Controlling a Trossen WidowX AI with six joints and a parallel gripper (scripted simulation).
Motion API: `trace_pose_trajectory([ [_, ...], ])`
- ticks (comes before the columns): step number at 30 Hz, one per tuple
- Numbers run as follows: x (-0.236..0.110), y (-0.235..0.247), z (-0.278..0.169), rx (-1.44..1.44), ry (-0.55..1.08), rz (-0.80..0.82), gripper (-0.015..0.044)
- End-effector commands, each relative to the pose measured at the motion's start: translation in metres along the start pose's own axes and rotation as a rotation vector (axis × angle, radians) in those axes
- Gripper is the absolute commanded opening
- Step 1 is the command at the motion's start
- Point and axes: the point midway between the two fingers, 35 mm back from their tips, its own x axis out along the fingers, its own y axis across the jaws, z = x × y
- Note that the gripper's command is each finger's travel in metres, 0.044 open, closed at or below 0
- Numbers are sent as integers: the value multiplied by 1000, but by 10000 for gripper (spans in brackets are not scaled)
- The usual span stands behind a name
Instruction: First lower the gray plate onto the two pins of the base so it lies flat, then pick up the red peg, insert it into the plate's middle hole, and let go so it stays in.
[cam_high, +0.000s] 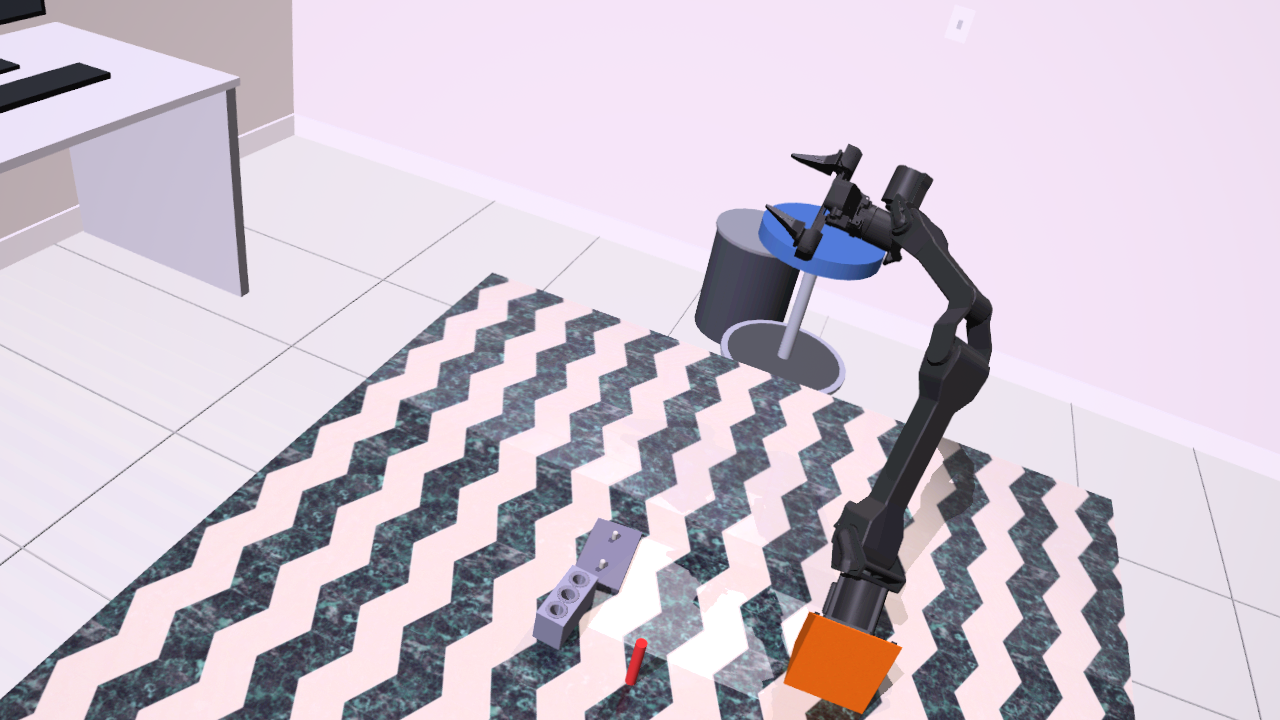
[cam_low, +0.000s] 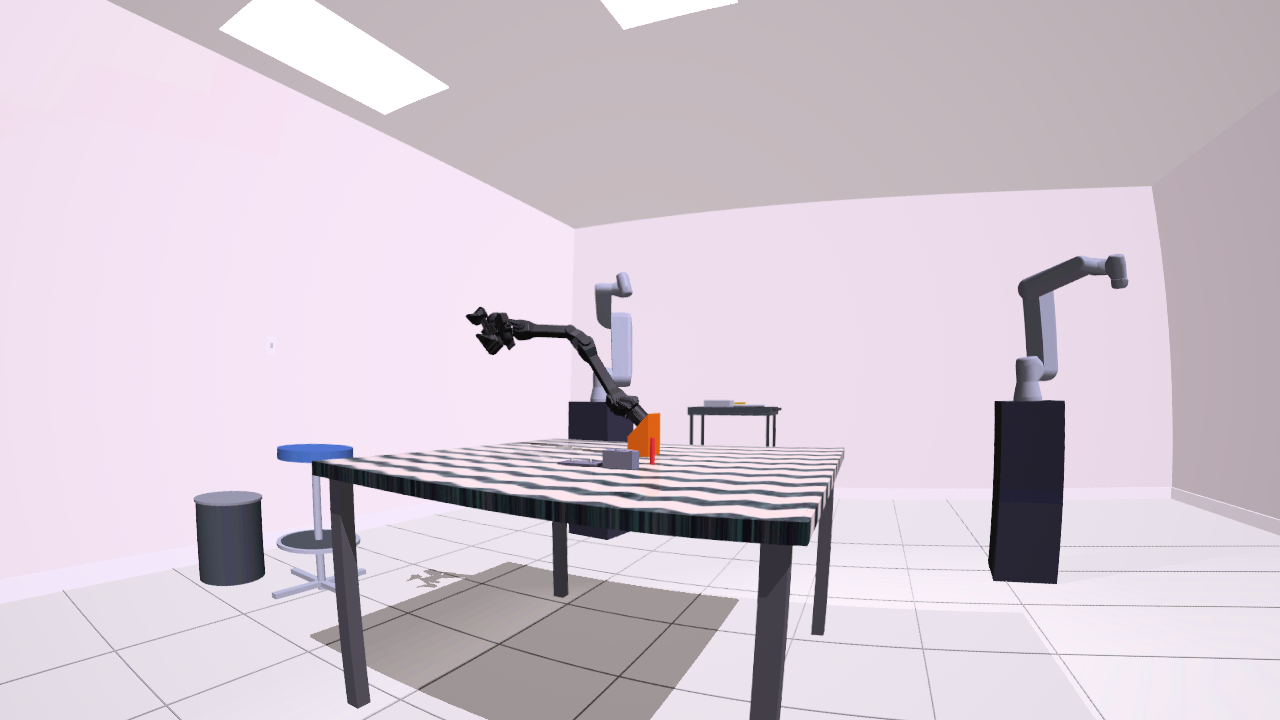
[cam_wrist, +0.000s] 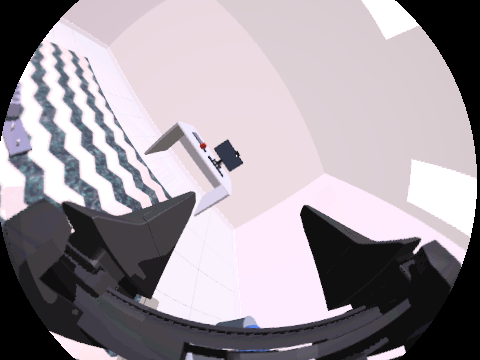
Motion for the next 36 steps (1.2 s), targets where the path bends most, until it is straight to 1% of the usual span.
trace_pose_trajectory([
  [1, 32, 40, -16, 160, 12, 76, 440],
  [5, 71, 93, -25, 332, 39, 192, 440],
  [10, 110, 157, -20, 485, 74, 344, 440],
  [14, 139, 210, 2, 607, 89, 476, 440],
  [20, 166, 278, 39, 704, 134, 666, 440],
  [24, 175, 335, 71, 722, 191, 837, 440],
  [28, 175, 387, 105, 702, 251, 1002, 440],
  [32, 166, 438, 142, 636, 320, 1174, 440],
  [36, 147, 485, 181, 516, 393, 1338, 440],
])
